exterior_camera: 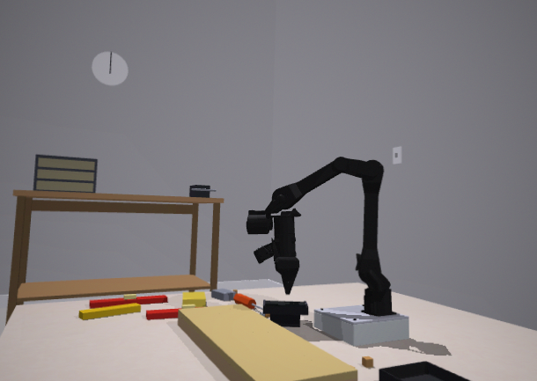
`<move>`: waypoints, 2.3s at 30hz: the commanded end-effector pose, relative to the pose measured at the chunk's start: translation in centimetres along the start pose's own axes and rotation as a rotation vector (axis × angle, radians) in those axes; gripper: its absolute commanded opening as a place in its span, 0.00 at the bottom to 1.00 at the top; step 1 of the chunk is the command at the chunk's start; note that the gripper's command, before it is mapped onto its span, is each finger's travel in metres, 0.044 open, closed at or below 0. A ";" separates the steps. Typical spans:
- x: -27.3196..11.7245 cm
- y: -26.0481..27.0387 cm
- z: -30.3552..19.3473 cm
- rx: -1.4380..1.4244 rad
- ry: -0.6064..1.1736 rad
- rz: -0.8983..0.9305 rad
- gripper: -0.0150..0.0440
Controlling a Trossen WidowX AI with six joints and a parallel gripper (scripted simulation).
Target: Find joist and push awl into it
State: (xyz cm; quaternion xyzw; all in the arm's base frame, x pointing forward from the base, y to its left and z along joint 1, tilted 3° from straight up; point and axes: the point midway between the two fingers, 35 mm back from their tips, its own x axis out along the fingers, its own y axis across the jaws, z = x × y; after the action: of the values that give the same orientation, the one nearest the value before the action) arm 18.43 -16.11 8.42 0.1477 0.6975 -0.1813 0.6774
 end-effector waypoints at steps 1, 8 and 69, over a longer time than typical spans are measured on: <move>0.0 0.1 0.0 0.012 0.009 0.006 1.00; 0.1 0.5 0.1 0.012 0.009 0.006 1.00; 2.8 0.5 0.3 0.012 0.009 0.006 0.25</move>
State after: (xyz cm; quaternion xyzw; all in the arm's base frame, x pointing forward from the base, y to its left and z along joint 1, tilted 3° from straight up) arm 18.72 -15.87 4.85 0.1559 0.7023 -0.1797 0.6709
